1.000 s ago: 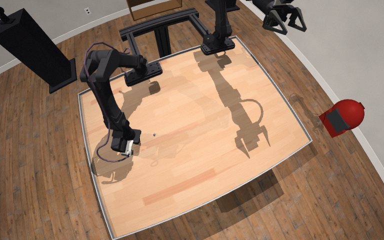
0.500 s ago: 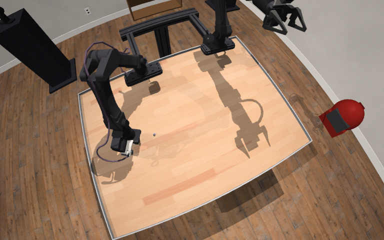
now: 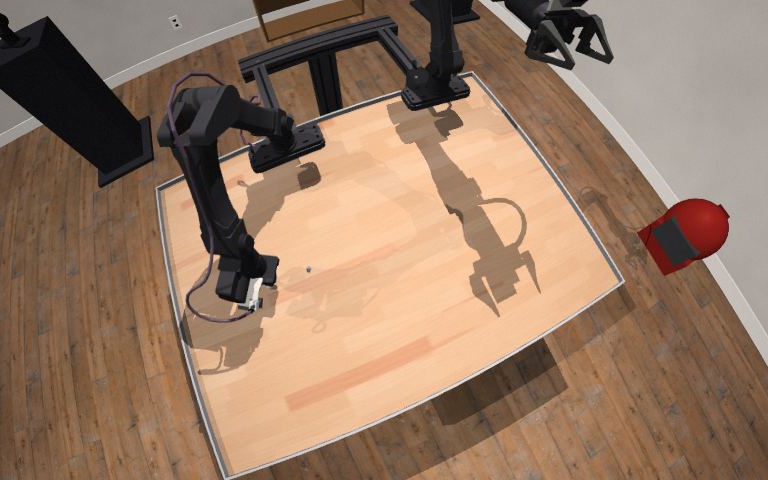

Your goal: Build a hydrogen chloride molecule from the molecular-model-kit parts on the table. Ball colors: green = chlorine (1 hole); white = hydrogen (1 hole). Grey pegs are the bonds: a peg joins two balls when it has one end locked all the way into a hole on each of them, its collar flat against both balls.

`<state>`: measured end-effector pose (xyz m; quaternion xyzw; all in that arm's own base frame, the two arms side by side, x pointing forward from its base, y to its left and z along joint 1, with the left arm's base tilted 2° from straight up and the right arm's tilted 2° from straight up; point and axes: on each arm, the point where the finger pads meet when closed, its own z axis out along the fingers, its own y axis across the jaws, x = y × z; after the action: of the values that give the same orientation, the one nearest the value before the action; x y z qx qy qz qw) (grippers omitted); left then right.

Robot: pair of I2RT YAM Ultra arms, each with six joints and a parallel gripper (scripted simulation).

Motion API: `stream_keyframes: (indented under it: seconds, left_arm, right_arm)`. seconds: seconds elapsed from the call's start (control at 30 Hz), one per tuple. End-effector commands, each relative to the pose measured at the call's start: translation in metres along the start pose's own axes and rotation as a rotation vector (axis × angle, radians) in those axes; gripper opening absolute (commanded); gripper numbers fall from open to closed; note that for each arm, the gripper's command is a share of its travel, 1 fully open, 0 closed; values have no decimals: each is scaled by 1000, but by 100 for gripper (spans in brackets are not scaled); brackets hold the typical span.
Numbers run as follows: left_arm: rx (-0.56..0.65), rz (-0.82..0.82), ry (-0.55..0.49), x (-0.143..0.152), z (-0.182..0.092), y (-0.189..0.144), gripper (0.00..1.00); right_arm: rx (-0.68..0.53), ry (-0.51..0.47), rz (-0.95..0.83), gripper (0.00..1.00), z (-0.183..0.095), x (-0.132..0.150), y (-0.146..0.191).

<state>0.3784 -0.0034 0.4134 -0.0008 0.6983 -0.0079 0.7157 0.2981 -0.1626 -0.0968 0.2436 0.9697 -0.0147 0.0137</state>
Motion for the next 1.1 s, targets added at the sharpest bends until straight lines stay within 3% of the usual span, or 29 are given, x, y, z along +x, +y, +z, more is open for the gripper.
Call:
stream_keyframes:
  seconds: [0.0, 0.2, 0.37, 0.4, 0.7, 1.07]
  left_arm:
    - [15, 6, -81, -34, -12, -5, 100]
    - [15, 6, -81, -34, -12, -5, 100]
    - [15, 6, -81, -34, -12, -5, 100]
    - [15, 6, -81, -34, -12, -5, 100]
    - [15, 6, -81, -34, -12, -5, 100]
    - [15, 6, -81, -34, -12, -5, 100]
  right_arm:
    - [-6, -31, -3, 39, -33, -12, 6]
    - [-3, -4, 22, 39, -46, -4, -3]
    - [-8, -62, 6, 39, -53, -18, 1]
    - [-8, -80, 6, 29, -55, -22, 1]
    - [-10, -91, 3, 29, -58, -25, 4]
    - [-7, -48, 294, 29, -45, 0, 24]
